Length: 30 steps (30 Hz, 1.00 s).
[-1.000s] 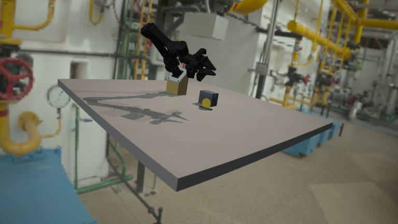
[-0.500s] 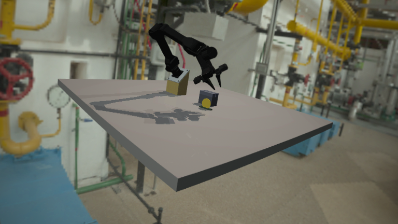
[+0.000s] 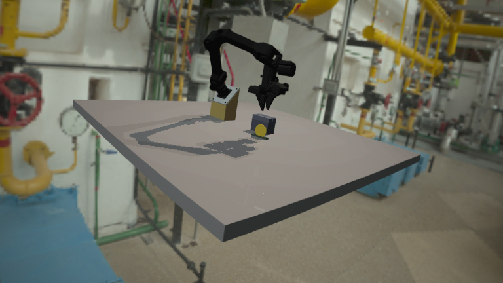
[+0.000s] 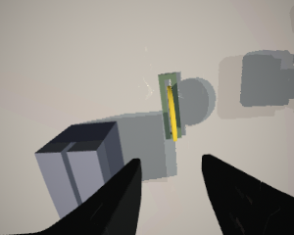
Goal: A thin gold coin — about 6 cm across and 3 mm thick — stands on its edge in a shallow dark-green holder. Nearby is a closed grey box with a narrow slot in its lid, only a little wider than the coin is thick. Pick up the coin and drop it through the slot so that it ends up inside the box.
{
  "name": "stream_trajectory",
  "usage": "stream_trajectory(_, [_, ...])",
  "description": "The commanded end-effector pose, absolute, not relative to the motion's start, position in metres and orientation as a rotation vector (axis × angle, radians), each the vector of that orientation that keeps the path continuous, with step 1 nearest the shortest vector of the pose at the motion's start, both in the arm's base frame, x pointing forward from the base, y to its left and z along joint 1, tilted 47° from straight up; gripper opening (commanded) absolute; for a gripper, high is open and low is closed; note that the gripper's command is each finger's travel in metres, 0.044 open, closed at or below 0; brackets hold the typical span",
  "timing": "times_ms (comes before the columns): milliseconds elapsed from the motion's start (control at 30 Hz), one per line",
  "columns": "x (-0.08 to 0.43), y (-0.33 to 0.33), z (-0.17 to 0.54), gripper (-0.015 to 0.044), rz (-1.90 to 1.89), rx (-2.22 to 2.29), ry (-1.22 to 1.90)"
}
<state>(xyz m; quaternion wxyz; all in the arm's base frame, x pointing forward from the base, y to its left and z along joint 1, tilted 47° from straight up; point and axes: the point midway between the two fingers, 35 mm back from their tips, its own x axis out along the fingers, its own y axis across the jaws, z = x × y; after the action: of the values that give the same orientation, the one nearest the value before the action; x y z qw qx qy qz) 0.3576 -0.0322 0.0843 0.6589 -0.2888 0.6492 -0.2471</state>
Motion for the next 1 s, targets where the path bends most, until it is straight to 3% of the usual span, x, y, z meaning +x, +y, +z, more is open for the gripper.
stream_trajectory(0, [0.357,-0.033,0.089,0.0161,-0.544,-0.736,1.497])
stream_trajectory(967, [0.361,-0.083,0.043,0.0161,-0.545,-0.736,1.498])
